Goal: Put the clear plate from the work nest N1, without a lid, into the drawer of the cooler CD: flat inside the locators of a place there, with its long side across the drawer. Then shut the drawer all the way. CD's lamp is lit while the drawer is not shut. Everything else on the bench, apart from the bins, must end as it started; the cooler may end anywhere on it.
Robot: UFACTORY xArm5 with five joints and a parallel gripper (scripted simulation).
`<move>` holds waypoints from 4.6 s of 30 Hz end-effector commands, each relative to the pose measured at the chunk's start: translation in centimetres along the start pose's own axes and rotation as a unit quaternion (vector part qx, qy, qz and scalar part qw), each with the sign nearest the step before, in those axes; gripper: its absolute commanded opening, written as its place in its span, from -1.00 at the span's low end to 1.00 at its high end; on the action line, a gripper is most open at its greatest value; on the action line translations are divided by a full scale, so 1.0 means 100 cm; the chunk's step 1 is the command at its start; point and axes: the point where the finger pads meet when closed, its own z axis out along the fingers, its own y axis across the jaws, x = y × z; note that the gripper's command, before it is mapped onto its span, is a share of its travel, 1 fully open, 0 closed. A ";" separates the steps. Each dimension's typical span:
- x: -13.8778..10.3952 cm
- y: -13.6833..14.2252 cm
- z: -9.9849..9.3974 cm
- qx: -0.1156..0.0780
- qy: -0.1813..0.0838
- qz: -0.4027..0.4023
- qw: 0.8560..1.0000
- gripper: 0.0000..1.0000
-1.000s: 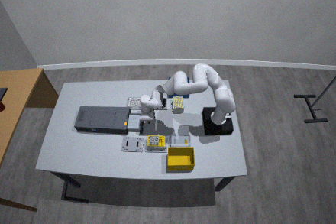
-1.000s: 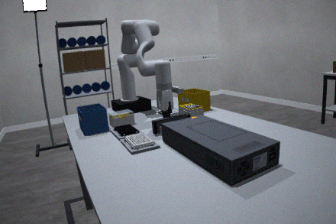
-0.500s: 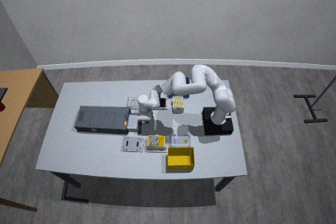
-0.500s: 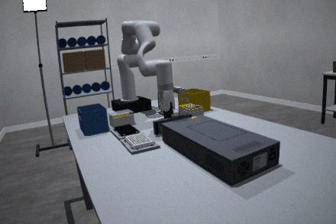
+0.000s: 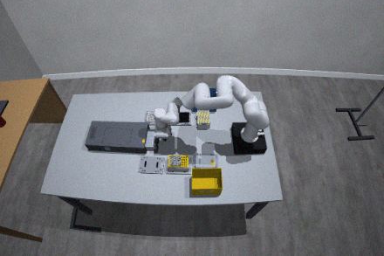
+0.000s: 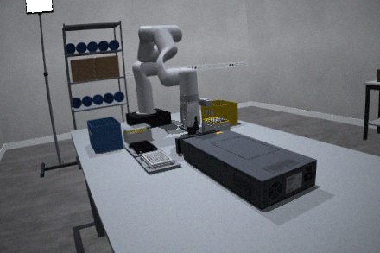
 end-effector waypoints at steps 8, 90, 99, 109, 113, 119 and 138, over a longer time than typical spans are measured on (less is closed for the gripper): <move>0.000 0.015 -0.002 -0.003 -0.002 0.000 1.000 -1.00; 0.000 0.005 -0.002 -0.003 -0.002 0.000 1.000 -1.00; 0.000 0.005 -0.002 -0.003 -0.002 0.000 1.000 -1.00; 0.000 0.005 -0.017 -0.003 -0.002 0.000 1.000 -1.00; 0.000 0.005 -0.021 -0.003 -0.002 0.000 1.000 -1.00; 0.000 0.005 -0.031 -0.003 -0.002 0.000 1.000 -1.00; 0.000 0.005 -0.059 -0.003 -0.002 0.000 1.000 -1.00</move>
